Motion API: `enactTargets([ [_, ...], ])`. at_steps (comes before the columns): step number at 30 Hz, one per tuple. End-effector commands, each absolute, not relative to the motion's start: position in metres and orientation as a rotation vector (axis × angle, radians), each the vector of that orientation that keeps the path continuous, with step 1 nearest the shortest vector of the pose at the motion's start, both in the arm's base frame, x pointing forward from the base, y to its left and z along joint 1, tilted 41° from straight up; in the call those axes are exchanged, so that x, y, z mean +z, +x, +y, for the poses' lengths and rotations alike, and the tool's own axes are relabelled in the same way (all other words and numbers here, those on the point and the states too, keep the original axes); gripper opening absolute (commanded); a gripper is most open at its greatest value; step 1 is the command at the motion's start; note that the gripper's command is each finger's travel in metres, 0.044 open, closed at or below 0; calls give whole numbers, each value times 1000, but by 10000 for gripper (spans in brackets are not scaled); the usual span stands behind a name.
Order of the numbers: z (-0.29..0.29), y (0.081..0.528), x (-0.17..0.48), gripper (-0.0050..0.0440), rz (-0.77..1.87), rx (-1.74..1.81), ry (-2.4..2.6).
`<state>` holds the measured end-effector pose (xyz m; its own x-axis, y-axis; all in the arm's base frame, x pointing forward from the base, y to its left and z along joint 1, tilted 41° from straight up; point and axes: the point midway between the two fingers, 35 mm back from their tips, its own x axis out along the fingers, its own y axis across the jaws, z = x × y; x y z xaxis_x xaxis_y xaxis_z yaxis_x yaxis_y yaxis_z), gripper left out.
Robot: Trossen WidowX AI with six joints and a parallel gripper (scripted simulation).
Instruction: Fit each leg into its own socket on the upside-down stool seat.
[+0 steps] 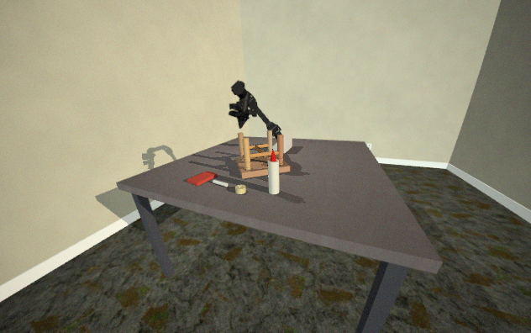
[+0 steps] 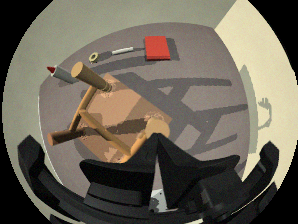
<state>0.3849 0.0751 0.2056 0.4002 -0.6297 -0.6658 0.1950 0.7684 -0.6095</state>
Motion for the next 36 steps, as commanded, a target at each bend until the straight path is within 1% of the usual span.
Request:
enactTargets([
  [1, 84, 378, 199, 0, 1053, -527, -494],
  [3, 107, 358, 183, 0, 1091, -475, -532],
  [6, 112, 353, 179, 0, 1099, -464, -541],
  [8, 135, 326, 162, 0, 1142, -411, -591],
  [15, 168, 261, 131, 0, 1221, -325, -720],
  [24, 168, 258, 129, 0, 1224, -322, -726],
  [36, 148, 260, 107, 0, 1224, -323, -726],
])
